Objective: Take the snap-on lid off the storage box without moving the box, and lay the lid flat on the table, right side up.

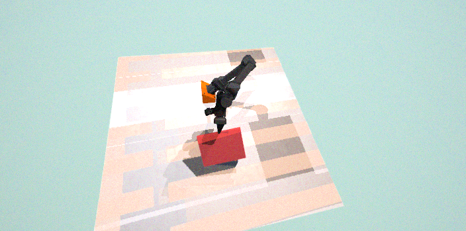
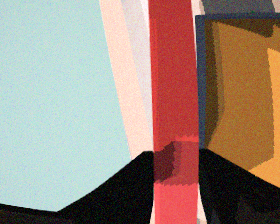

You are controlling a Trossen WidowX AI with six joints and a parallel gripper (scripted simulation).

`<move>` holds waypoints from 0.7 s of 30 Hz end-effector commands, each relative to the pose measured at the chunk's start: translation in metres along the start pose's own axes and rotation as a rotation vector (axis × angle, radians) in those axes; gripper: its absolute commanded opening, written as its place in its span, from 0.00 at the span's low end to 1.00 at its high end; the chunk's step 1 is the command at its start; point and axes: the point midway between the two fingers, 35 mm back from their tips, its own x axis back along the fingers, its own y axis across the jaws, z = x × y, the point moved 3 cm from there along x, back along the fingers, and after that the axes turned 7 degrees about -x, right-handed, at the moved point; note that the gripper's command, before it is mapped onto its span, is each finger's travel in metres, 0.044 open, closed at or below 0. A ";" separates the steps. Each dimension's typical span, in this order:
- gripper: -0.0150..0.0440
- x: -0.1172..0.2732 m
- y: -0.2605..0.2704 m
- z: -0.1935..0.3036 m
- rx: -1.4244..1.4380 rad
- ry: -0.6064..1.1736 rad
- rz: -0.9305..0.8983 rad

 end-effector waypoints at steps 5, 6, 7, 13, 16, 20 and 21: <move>0.25 0.002 0.003 -0.019 0.004 0.000 -0.007; 0.25 0.002 0.004 -0.021 0.004 0.000 -0.007; 0.25 0.002 0.004 -0.023 0.004 0.000 -0.007; 0.25 0.003 0.005 -0.035 0.005 -0.001 -0.008; 0.25 0.003 0.005 -0.041 0.005 -0.001 -0.008; 0.25 0.003 0.006 -0.049 0.006 -0.001 -0.008; 0.25 0.004 0.006 -0.051 0.006 -0.001 -0.008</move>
